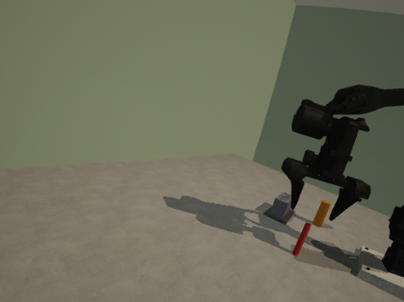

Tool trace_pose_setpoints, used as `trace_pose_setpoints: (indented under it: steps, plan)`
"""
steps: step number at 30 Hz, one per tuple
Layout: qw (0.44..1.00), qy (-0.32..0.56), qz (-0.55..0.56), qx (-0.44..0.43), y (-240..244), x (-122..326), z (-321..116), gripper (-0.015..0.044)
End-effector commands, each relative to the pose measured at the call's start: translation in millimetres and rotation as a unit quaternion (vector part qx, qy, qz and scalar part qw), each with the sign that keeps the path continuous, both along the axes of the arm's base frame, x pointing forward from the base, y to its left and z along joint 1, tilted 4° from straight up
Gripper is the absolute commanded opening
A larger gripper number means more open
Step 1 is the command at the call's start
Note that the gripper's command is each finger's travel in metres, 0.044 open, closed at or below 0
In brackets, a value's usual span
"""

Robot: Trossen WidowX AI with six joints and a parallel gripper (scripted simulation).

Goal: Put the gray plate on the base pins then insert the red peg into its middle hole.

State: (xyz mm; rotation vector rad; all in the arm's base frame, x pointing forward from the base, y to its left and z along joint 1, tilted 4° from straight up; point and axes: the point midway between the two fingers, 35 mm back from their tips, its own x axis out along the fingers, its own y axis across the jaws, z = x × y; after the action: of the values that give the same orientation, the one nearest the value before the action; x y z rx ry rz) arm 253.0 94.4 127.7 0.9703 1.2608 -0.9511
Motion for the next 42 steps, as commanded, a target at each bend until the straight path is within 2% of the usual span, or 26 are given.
trace_pose_setpoints:
  steps: [1, 38, 42]
  plan:
    - [1.0, 0.003, -0.001, -0.004, -2, -1, -8, 0.044]
    - [1.0, 0.003, -0.001, -0.004, -5, 2, -63, 0.044]
    - [1.0, 0.003, -0.001, -0.004, -5, 2, -63, 0.0335]
